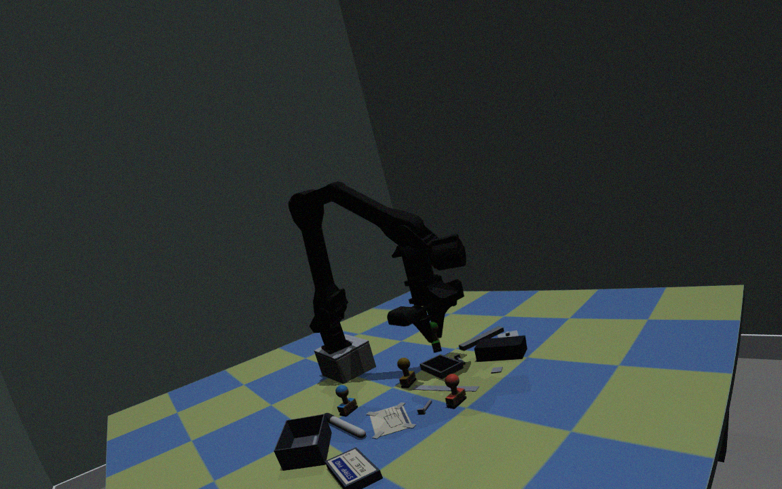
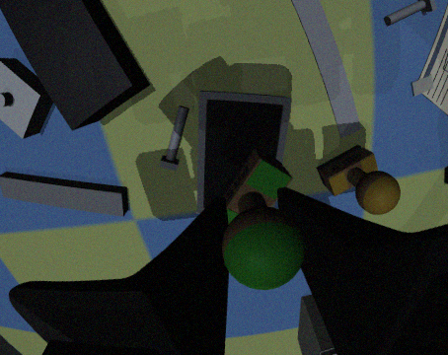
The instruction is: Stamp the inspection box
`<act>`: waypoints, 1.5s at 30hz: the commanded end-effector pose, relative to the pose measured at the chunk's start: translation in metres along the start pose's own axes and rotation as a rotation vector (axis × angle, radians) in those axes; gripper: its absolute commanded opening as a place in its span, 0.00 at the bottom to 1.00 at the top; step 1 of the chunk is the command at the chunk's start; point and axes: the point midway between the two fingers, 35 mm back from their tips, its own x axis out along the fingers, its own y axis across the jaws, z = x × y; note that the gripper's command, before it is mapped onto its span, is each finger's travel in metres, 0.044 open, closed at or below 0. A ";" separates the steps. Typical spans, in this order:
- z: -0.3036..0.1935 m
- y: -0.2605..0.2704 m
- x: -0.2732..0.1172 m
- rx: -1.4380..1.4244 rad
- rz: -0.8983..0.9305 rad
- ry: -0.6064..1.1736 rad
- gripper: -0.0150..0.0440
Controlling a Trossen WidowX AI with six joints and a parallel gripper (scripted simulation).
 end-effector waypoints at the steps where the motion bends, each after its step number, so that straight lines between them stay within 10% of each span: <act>1: 0.001 0.000 -0.009 0.006 -0.002 -0.004 0.25; 45: 0.071 -0.164 -0.019 -0.245 -0.012 -0.009 0.25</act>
